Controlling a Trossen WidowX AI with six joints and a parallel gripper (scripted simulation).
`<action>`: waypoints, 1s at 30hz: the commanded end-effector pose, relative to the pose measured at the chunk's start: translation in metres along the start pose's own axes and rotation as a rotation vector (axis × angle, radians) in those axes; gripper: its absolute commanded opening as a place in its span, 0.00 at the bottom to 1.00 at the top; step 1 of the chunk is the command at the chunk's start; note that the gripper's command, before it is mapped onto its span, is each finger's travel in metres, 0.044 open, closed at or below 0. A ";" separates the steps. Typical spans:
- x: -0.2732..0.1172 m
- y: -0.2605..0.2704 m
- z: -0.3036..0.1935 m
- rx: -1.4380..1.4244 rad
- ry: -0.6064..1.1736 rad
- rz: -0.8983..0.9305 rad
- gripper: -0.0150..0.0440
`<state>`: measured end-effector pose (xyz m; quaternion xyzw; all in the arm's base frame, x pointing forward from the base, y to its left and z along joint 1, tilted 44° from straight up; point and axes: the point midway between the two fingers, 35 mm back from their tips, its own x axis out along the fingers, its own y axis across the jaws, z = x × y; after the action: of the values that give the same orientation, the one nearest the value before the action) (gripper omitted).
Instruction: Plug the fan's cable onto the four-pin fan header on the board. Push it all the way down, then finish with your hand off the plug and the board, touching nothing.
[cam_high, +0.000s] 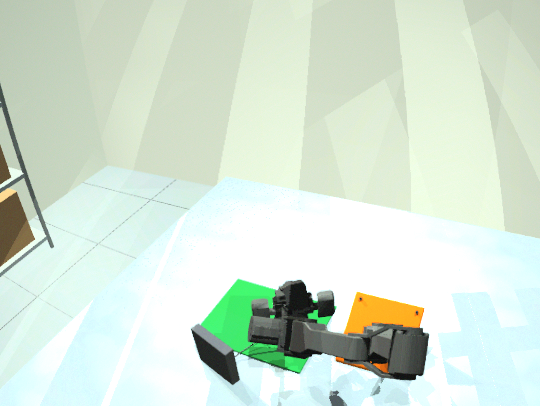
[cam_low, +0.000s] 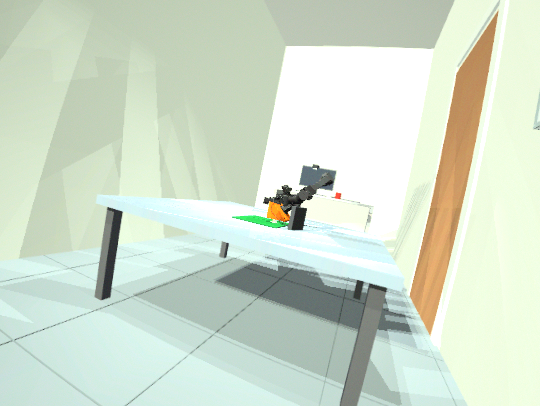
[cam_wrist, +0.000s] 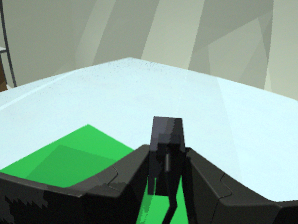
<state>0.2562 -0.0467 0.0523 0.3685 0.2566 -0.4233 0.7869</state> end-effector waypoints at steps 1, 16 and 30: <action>0.000 -0.001 -0.004 0.000 -0.002 -0.006 0.25; 0.000 -0.001 -0.016 0.000 -0.001 -0.006 0.25; 0.003 -0.001 -0.028 0.000 -0.001 -0.007 0.25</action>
<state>0.2541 -0.0273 0.0355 0.3677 0.2589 -0.4244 0.7859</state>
